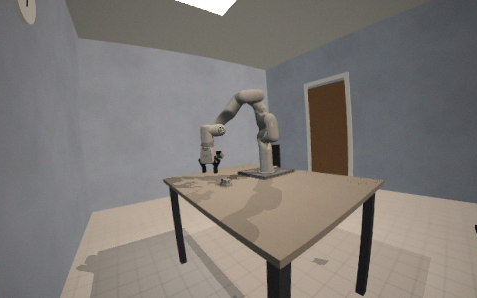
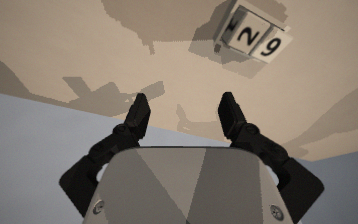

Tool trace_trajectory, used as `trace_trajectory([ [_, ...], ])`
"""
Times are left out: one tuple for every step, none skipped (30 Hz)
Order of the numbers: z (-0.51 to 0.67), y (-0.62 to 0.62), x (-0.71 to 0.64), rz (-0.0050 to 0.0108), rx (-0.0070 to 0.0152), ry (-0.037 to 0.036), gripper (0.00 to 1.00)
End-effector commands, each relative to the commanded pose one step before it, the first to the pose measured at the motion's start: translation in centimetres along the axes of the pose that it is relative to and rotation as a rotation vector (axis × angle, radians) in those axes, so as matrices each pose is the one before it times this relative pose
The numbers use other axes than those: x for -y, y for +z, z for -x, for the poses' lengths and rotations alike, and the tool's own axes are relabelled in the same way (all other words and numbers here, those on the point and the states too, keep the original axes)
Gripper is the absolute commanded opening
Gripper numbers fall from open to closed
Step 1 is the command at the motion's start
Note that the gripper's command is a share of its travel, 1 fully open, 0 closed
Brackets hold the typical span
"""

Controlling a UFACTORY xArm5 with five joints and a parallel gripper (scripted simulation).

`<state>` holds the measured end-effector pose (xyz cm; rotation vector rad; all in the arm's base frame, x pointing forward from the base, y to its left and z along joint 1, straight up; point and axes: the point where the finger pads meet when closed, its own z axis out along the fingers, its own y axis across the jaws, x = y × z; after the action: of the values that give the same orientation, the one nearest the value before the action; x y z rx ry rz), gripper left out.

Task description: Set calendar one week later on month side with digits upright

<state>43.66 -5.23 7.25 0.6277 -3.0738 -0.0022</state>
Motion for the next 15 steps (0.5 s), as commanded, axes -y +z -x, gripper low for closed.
trace_trajectory([
  [-0.256, -0.421, -0.492, -0.00176, 0.00372, 0.15358, 1.00],
  [-0.129, -0.079, -0.138, 0.00000, 0.00000, 0.04356, 1.00],
  [-0.028, -0.016, -0.027, 0.00000, 0.00000, 0.00904, 1.00],
  [-0.154, -0.087, -0.147, 0.00000, 0.00000, 0.04917, 1.00],
  [-0.027, -0.014, -0.023, 0.00000, 0.00000, 0.00805, 1.00],
  [-0.186, -0.097, -0.156, 0.00000, 0.00000, 0.05577, 1.00],
  [-0.020, -0.010, -0.015, 0.00000, 0.00000, 0.00577, 1.00],
  [-0.202, -0.097, -0.147, 0.00000, 0.00000, 0.05732, 1.00],
  [-0.030, -0.014, -0.019, 0.00000, 0.00000, 0.00819, 1.00],
  [-0.199, -0.089, -0.125, 0.00000, 0.00000, 0.05397, 1.00],
  [-0.058, -0.025, -0.032, 0.00000, 0.00000, 0.01511, 1.00],
  [-0.183, -0.076, -0.096, 0.00000, 0.00000, 0.04740, 1.00],
  [0.000, 0.000, 0.000, 0.00000, 0.00000, 0.00000, 1.00],
  [0.000, 0.000, 0.000, 0.00000, 0.00000, 0.00000, 1.00],
  [-0.098, -0.039, -0.046, 0.00000, 0.00000, 0.02483, 1.00],
])
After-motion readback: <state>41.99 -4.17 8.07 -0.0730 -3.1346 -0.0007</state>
